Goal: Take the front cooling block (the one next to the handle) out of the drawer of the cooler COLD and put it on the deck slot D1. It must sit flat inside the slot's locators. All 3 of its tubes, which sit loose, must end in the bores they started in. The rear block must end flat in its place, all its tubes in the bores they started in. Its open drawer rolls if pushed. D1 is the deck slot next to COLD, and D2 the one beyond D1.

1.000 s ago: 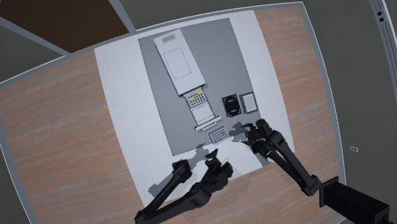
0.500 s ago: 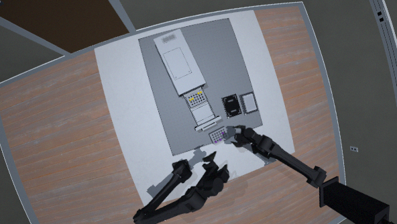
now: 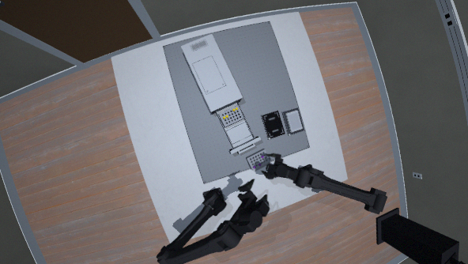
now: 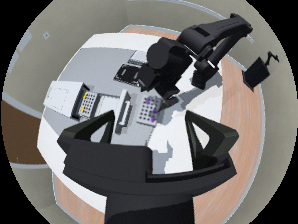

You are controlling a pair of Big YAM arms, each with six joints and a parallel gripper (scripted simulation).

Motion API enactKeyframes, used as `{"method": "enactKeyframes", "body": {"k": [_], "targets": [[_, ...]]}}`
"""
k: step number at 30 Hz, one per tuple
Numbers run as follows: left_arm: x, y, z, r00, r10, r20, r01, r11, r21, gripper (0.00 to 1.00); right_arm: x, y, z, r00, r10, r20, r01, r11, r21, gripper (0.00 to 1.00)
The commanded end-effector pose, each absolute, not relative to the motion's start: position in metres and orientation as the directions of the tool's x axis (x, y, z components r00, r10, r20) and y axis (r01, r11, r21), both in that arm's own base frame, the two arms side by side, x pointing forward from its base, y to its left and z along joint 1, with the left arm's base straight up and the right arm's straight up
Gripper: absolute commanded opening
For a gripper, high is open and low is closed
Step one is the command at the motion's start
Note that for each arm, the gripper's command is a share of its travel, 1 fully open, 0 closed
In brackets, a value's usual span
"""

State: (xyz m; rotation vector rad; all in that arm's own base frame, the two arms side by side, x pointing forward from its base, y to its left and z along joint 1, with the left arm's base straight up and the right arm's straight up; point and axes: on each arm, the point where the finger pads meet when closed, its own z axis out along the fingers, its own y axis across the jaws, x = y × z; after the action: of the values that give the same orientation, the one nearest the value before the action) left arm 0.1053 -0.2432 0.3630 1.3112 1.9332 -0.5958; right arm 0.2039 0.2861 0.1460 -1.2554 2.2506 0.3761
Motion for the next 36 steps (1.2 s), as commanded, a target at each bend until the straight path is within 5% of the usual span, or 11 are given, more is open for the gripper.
{"method": "enactKeyframes", "body": {"k": [1, 19, 36], "targets": [[0.106, -0.244, 0.374, -0.226, 0.578, -0.784, 0.924, 0.383, 0.016, 1.0, 0.213, 0.306, 0.163, -0.4, -0.697, -0.595, -0.85, 0.525, -0.044, 1.0], [0.106, -0.244, 0.374, -0.226, 0.578, -0.784, 0.924, 0.383, 0.016, 1.0, 0.216, 0.31, 0.114, 0.066, -0.99, -0.124, -0.994, -0.053, -0.1, 1.0], [0.106, -0.244, 0.374, -0.226, 0.578, -0.784, 0.924, 0.383, 0.016, 1.0, 0.212, 0.304, 0.077, 0.138, -0.99, -0.006, -0.99, -0.138, -0.006, 1.0]]}}
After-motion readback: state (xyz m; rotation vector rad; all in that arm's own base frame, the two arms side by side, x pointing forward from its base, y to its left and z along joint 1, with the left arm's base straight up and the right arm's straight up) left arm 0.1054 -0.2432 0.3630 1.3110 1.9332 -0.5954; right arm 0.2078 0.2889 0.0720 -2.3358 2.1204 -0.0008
